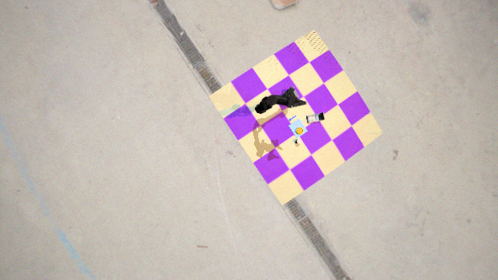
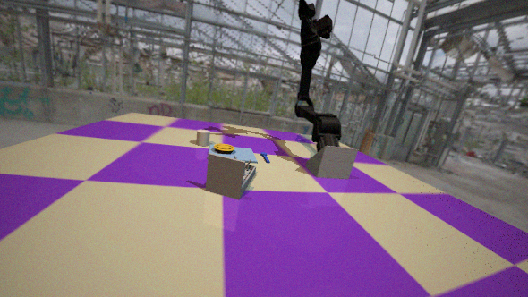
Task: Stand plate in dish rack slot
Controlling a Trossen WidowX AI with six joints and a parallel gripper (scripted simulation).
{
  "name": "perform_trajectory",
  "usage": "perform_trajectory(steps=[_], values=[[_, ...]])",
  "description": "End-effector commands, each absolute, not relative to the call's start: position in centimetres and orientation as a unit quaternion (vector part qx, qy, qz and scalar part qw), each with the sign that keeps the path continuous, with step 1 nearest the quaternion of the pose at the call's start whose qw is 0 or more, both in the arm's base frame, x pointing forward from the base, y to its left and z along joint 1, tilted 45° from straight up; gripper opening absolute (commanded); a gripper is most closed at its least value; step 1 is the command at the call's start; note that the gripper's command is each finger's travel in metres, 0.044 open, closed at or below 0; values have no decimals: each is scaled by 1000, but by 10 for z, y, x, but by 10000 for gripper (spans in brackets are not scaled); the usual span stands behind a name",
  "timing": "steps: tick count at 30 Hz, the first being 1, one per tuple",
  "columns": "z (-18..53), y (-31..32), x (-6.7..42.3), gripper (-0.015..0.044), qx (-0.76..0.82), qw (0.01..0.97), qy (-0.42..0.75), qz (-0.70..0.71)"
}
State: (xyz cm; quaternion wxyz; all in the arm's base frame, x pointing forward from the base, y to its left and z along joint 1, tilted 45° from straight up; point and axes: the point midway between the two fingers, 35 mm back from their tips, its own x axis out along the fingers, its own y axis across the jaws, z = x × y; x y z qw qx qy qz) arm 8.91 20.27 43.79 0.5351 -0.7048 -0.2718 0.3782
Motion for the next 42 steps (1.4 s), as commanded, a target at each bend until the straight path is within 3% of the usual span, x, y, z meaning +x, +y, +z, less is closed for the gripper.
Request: perform_trajectory(steps=[1, 19, 42], values=[[420, 213, 104, 400, -711, 551, -215, 381], [353, 222, 180, 400, -690, 640, 32, 338], [249, 173, 277, 400, -591, 709, 339, 183]])
